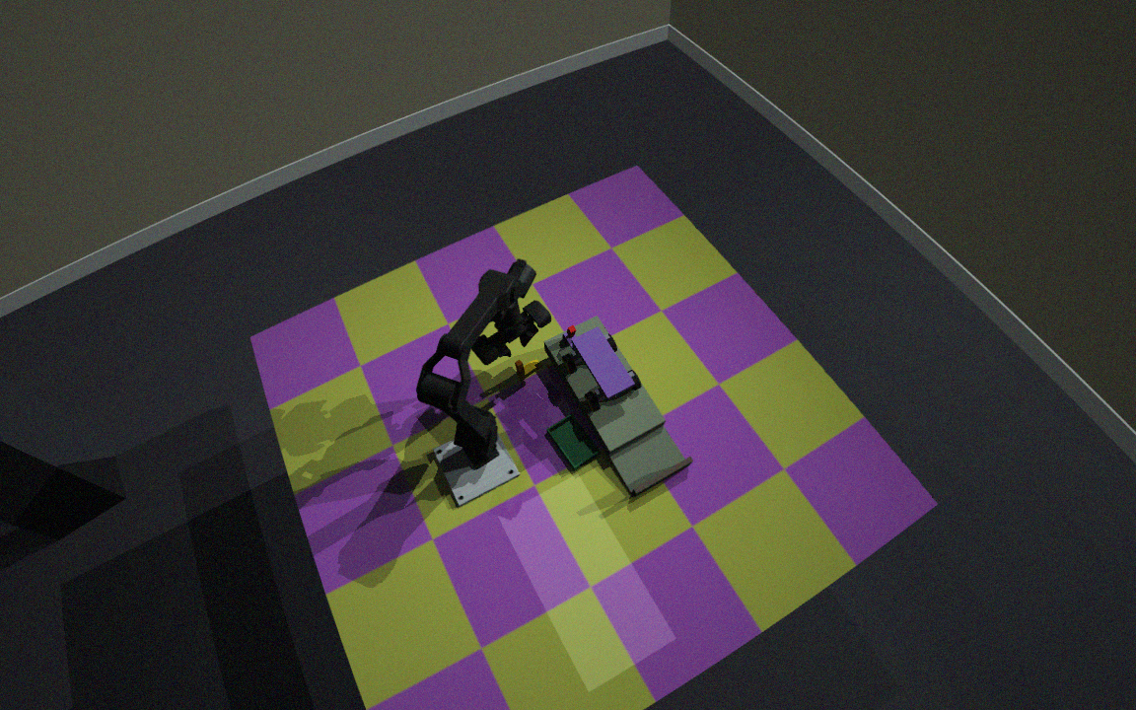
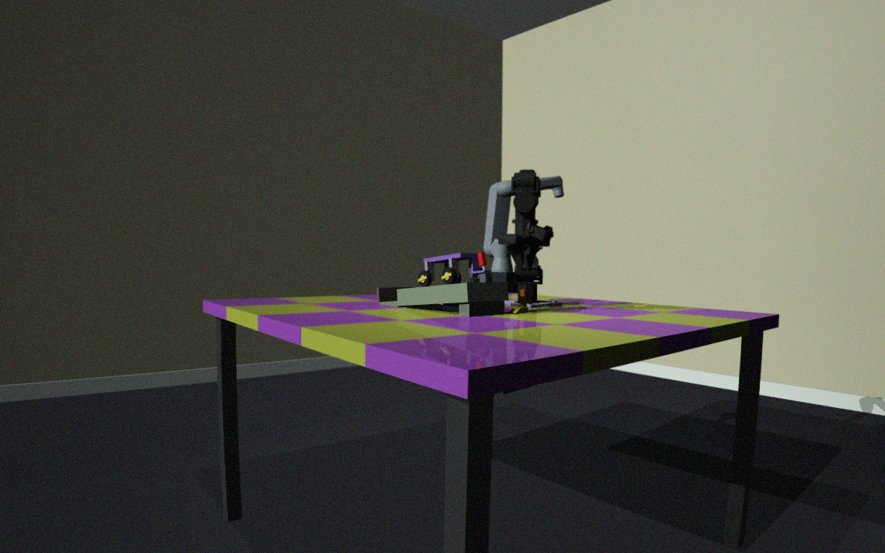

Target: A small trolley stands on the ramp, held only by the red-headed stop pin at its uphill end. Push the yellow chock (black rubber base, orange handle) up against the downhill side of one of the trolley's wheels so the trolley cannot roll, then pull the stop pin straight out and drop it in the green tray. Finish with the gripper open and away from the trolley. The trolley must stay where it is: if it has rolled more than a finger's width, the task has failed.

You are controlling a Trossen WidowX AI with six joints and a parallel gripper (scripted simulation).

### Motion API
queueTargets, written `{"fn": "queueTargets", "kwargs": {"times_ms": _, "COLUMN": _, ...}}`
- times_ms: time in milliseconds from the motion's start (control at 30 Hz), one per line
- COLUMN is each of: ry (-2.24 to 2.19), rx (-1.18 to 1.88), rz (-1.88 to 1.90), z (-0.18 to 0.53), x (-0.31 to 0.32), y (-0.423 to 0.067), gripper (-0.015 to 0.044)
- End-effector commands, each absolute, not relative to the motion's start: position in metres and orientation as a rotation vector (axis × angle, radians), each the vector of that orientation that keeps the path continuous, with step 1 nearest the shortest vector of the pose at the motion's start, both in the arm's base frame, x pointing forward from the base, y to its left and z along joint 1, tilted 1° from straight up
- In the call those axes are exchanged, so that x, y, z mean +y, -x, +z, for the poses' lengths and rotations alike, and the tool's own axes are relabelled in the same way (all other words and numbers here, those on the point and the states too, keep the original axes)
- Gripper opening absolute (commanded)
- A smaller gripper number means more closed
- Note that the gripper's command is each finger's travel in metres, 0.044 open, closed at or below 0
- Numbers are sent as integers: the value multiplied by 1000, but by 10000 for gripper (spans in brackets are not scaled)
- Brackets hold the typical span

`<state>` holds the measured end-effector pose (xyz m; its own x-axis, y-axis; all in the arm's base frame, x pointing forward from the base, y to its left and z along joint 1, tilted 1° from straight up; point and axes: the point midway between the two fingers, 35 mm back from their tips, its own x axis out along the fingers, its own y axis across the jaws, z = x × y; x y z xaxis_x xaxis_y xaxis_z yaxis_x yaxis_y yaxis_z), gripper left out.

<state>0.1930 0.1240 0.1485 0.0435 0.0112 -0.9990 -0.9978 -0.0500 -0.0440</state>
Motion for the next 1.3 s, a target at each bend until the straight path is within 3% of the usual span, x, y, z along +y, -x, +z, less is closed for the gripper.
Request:
{"fn": "queueTargets", "kwargs": {"times_ms": 0, "ry": 1268, "rx": 1154, "rz": 1224, "z": 134, "x": 123, "y": -192, "gripper": 190}}
{"fn": "queueTargets", "kwargs": {"times_ms": 1267, "ry": 1269, "rx": 1154, "rz": 1224, "z": 80, "x": 122, "y": -194, "gripper": 190}}
